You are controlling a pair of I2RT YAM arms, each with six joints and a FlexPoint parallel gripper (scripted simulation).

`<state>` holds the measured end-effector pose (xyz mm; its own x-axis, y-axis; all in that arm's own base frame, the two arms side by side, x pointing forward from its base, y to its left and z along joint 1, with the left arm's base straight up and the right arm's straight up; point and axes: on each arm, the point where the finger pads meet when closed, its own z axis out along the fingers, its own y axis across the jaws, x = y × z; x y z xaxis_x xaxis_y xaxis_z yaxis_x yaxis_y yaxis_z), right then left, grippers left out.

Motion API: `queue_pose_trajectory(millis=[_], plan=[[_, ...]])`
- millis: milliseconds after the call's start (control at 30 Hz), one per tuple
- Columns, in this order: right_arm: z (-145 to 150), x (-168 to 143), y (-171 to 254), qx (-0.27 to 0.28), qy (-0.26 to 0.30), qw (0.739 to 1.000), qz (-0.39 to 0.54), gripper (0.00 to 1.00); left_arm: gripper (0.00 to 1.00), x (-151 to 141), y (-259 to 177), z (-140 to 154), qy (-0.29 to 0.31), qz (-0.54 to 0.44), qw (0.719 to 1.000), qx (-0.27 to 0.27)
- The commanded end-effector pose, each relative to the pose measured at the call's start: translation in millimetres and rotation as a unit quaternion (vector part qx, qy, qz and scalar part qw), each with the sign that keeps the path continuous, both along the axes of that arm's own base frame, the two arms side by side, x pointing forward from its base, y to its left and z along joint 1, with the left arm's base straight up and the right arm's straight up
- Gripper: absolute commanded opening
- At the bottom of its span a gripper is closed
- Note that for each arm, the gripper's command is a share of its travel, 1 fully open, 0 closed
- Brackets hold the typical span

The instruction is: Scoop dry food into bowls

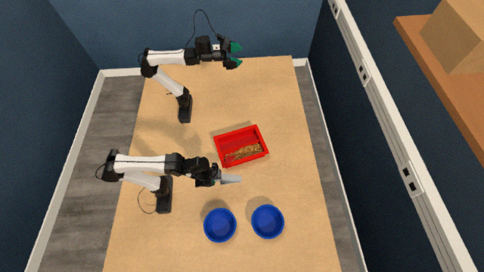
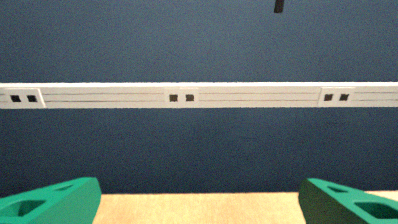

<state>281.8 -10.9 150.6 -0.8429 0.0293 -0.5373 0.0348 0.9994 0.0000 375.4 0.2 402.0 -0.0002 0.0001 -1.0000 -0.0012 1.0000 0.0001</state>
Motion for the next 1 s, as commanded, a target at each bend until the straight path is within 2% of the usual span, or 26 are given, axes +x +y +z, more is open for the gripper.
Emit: queue_pose_trajectory(millis=[0, 967], plan=[[5.4, 2.6, -0.2, -0.001, -0.009, 1.000, 0.000, 0.03, 1.00, -1.9, 0.0, 7.1, -0.009, 0.000, 1.000, 0.000], [5.6, 3.0, -0.2, -0.001, -0.010, 1.000, 0.000, 0.00, 1.00, -1.9, 0.0, 7.1, -0.009, 0.000, 1.000, 0.000]])
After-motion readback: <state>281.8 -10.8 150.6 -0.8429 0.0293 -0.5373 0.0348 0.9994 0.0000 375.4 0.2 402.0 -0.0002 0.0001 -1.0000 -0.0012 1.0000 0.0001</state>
